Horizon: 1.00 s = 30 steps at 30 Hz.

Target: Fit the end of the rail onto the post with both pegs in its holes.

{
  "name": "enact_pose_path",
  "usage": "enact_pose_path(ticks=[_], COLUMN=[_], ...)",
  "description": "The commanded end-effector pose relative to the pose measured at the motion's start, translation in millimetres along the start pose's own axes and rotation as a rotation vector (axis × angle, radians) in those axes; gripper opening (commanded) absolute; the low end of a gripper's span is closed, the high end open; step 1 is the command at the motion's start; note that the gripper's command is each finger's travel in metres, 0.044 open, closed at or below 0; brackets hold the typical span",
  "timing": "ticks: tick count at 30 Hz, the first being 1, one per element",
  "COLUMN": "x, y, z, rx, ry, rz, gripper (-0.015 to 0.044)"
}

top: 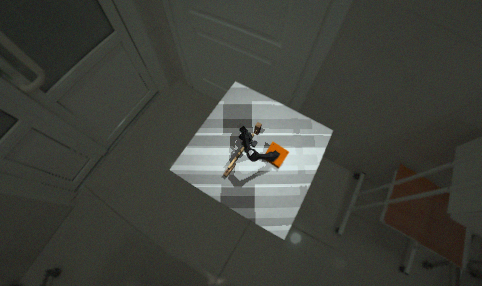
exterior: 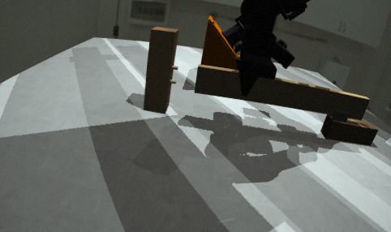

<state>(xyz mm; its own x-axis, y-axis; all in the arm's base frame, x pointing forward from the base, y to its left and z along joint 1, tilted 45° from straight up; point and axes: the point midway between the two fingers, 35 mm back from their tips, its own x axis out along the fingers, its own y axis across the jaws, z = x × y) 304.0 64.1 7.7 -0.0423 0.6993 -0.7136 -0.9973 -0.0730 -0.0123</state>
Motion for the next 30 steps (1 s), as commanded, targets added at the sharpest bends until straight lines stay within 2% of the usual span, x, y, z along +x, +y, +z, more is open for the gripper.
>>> enact_pose_path(ticks=[1, 30], x=[-6.1, 0.0], y=[-3.7, -0.8], z=[0.9, 1.0], rx=[-0.001, -0.001], ry=[-0.008, -0.009], rz=[-0.017, -0.016], gripper=[0.0000, 0.0000])
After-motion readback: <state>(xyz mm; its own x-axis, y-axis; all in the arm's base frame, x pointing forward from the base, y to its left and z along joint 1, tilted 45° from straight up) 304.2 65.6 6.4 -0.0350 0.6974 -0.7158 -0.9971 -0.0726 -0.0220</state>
